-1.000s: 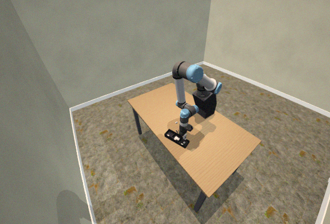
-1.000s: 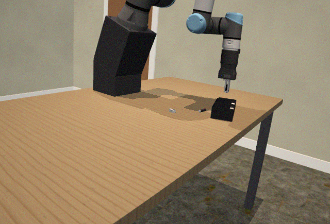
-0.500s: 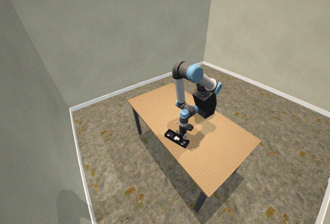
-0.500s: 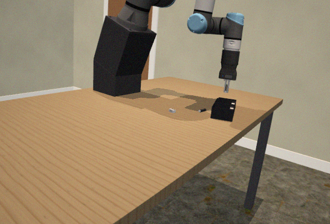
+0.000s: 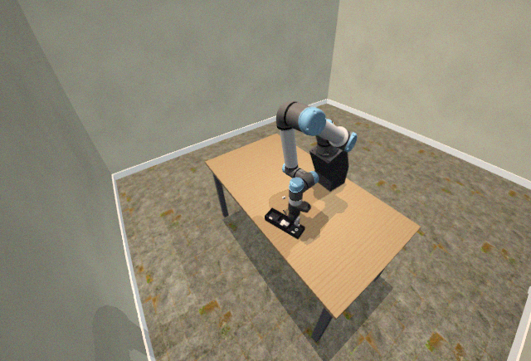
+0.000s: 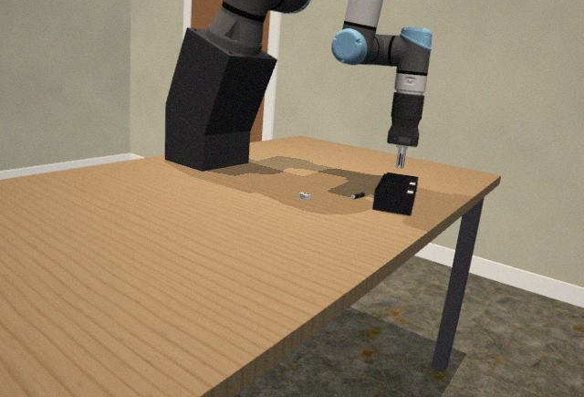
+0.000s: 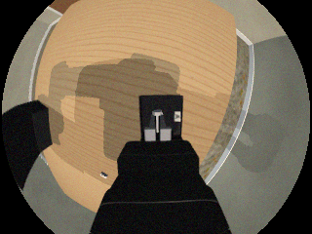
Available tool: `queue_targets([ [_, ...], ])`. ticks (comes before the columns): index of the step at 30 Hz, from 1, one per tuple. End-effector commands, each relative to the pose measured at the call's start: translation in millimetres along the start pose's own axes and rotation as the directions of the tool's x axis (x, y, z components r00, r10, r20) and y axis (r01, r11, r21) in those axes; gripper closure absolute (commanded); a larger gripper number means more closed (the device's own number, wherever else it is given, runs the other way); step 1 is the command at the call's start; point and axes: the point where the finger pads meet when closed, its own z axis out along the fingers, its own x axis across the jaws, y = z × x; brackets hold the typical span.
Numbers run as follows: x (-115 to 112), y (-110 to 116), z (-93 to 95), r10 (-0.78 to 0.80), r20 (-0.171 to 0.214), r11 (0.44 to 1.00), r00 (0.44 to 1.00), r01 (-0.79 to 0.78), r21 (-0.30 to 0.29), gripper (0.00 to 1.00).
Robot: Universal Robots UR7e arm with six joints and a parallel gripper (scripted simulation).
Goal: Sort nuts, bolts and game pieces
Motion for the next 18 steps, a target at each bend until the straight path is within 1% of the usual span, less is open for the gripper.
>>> queue_targets([
  [1, 2.6, 1.1, 11.3, 0.000, -0.005, 1.000, 1.000, 0.000, -0.001, 1.00],
  [4, 2.6, 1.3, 17.4, 0.001, -0.005, 1.000, 1.000, -0.001, -0.001, 1.00],
  [6, 2.6, 1.3, 17.4, 0.001, -0.005, 1.000, 1.000, -0.001, -0.001, 1.00],
  [13, 2.6, 1.3, 31.4, 0.001, -0.005, 1.000, 1.000, -0.001, -0.001, 1.00],
  [18, 2.9, 2.1, 32.4, 0.001, -0.005, 1.000, 1.000, -0.001, -0.001, 1.00],
])
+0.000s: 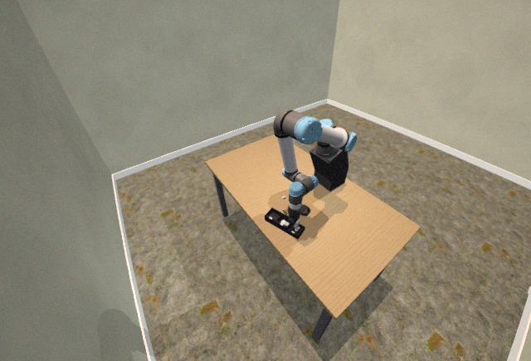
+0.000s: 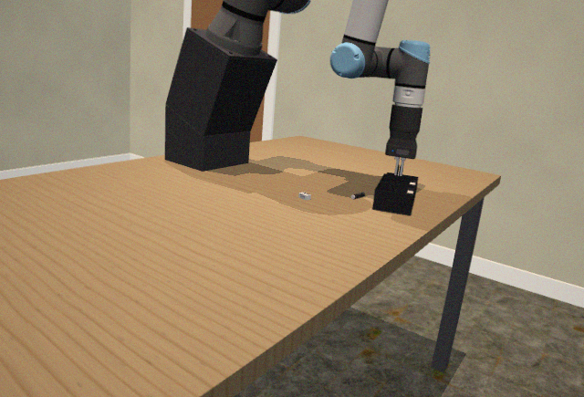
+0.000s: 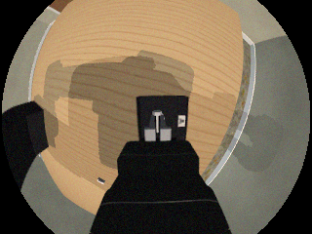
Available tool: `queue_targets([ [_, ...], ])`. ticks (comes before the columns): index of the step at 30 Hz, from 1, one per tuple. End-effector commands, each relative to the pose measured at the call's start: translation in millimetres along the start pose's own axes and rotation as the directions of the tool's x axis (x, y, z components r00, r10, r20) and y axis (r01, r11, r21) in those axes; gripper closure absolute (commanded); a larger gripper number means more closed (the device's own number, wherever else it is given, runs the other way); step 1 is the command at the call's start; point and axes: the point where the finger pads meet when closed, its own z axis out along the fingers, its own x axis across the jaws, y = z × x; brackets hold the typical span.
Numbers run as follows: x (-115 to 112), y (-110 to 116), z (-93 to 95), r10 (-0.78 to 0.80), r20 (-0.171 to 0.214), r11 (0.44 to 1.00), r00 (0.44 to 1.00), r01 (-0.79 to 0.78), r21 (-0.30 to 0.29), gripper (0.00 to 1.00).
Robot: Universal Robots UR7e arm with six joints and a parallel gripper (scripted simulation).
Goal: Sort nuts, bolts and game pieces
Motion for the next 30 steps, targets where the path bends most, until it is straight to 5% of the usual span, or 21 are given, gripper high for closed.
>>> queue_targets([
  [1, 3.9, 2.4, 1.6, 0.001, -0.007, 1.000, 1.000, -0.001, -0.002, 1.00],
  [12, 2.9, 1.9, 0.9, 0.000, -0.006, 1.000, 1.000, 0.000, -0.001, 1.00],
  [13, 2.9, 1.9, 0.9, 0.000, -0.006, 1.000, 1.000, 0.000, -0.001, 0.38],
  [30, 2.9, 1.9, 0.9, 0.000, -0.006, 1.000, 1.000, 0.000, -0.001, 0.38],
])
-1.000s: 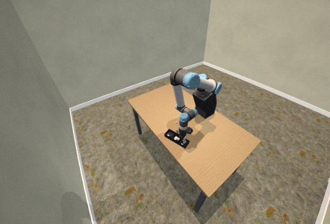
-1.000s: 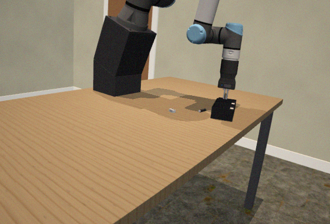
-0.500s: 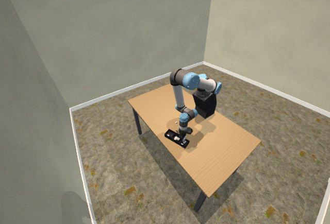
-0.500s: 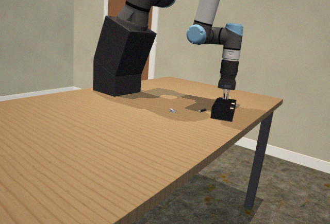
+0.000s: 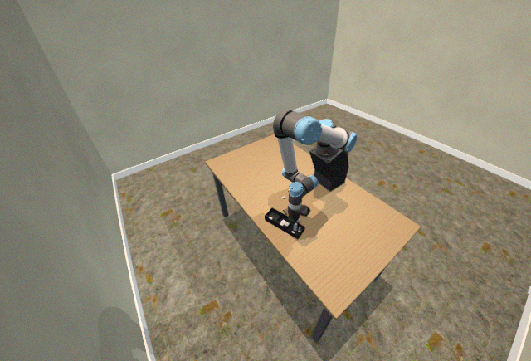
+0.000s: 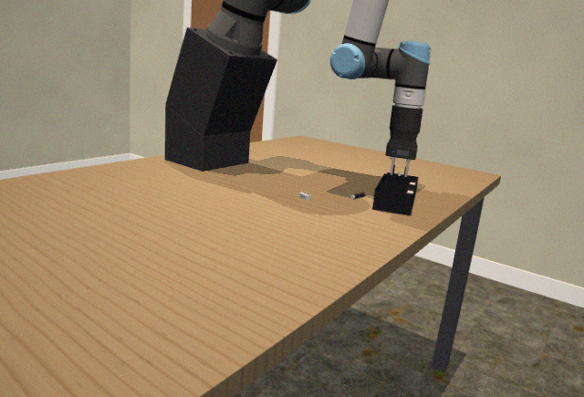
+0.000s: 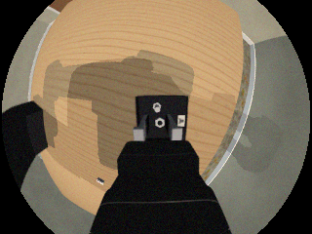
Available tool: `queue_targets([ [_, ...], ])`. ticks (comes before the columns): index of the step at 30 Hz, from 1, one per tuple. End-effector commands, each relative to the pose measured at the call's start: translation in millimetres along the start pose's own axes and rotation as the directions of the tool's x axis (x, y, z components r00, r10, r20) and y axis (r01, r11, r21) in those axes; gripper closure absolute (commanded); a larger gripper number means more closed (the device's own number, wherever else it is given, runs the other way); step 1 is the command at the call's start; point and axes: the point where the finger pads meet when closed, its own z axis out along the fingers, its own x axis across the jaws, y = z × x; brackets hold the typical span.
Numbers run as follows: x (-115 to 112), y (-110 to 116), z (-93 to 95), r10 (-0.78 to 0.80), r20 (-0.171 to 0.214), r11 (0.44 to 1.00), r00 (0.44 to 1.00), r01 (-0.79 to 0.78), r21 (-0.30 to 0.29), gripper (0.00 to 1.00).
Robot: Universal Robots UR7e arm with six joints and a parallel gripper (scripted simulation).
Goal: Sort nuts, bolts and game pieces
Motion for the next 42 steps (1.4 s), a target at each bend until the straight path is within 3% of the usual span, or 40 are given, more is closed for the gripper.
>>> queue_targets([
  [1, 2.1, 2.1, -2.7, 0.002, -0.004, 1.000, 1.000, -0.002, -0.001, 0.38],
  [26, 0.3, 0.6, -30.7, 0.001, -0.002, 1.000, 1.000, -0.001, 0.000, 0.38],
  [29, 0.2, 0.2, -44.4, 0.000, -0.002, 1.000, 1.000, 0.000, 0.000, 0.38],
  [42, 1.6, 1.3, -43.7, 0.001, -0.003, 1.000, 1.000, -0.001, -0.001, 0.38],
])
